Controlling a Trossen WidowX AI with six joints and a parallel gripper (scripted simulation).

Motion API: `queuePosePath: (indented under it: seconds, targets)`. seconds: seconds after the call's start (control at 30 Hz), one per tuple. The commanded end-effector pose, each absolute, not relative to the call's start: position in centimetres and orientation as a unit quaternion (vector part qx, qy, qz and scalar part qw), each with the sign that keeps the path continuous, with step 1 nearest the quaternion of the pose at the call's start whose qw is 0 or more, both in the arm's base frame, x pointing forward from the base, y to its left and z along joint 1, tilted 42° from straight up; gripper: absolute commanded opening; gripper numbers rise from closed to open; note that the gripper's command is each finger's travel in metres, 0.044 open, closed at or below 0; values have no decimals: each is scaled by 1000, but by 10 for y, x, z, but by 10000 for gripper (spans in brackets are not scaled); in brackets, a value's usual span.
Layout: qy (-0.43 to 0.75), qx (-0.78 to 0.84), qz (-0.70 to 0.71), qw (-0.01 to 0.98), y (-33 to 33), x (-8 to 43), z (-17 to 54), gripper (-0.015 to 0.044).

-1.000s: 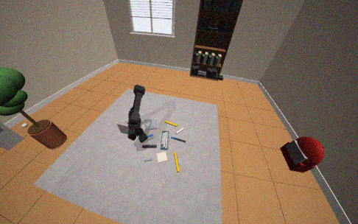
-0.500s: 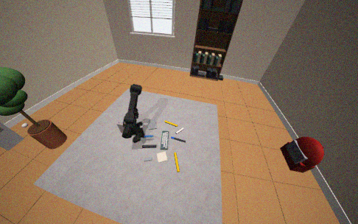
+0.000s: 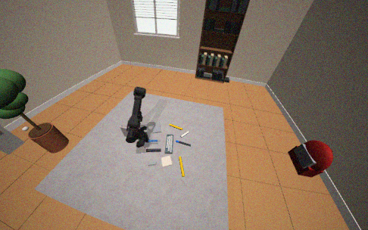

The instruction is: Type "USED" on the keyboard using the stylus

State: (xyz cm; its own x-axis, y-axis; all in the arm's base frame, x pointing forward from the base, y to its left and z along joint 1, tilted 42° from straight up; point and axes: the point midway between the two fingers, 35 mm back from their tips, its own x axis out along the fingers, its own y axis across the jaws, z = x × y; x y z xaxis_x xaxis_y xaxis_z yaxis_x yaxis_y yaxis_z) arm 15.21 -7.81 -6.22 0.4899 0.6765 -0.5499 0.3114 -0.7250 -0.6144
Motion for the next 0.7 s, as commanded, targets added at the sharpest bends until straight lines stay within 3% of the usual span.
queuePosePath:
  seconds: [0.0, 0.67]
  targets:
    - [-297, -832, 408, 231, -70, 152, -67, 0]
    - [-298, -832, 408, 232, -49, 151, -89, 0]
